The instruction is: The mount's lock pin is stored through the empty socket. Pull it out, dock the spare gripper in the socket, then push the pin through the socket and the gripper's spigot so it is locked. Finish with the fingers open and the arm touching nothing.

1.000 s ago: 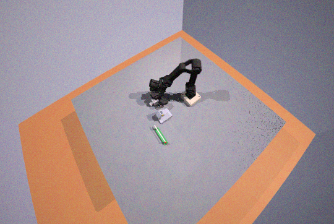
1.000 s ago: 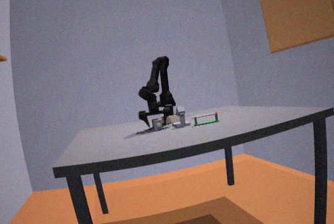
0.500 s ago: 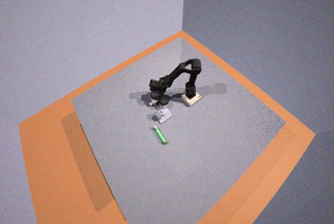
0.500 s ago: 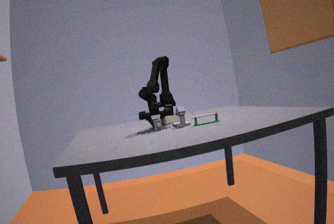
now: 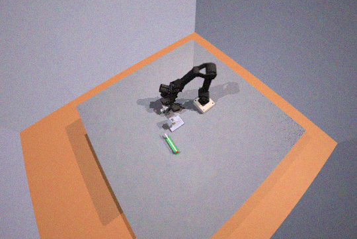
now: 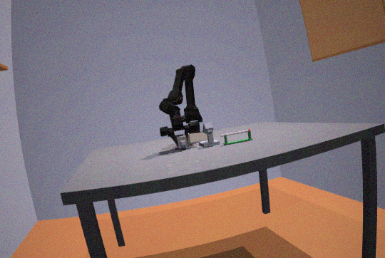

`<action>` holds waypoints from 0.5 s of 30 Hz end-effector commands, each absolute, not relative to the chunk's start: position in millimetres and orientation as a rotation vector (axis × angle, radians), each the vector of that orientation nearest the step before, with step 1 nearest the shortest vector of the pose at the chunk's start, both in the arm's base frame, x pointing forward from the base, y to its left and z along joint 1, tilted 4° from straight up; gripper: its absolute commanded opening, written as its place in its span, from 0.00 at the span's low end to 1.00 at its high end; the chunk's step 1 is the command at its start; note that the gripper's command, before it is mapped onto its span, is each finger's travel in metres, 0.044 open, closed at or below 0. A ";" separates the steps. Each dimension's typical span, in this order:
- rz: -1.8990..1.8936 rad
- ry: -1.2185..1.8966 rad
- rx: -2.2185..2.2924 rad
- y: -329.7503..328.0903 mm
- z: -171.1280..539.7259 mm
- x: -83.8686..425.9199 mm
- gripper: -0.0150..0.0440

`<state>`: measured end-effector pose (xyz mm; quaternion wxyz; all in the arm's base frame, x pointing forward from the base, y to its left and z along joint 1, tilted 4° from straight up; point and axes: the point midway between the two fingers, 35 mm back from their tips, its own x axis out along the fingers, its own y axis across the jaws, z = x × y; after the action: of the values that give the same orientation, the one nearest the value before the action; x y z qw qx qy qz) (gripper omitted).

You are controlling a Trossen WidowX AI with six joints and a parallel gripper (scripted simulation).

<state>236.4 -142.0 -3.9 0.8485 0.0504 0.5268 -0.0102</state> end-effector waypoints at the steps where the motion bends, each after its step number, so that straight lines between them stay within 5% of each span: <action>1: -0.035 1.074 0.080 -151.5 23.3 247.0 0.25; 15: -0.035 1.074 0.080 -152.3 88.3 245.7 0.25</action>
<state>242.4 -149.5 63.6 0.8501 0.0488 0.5242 -0.0132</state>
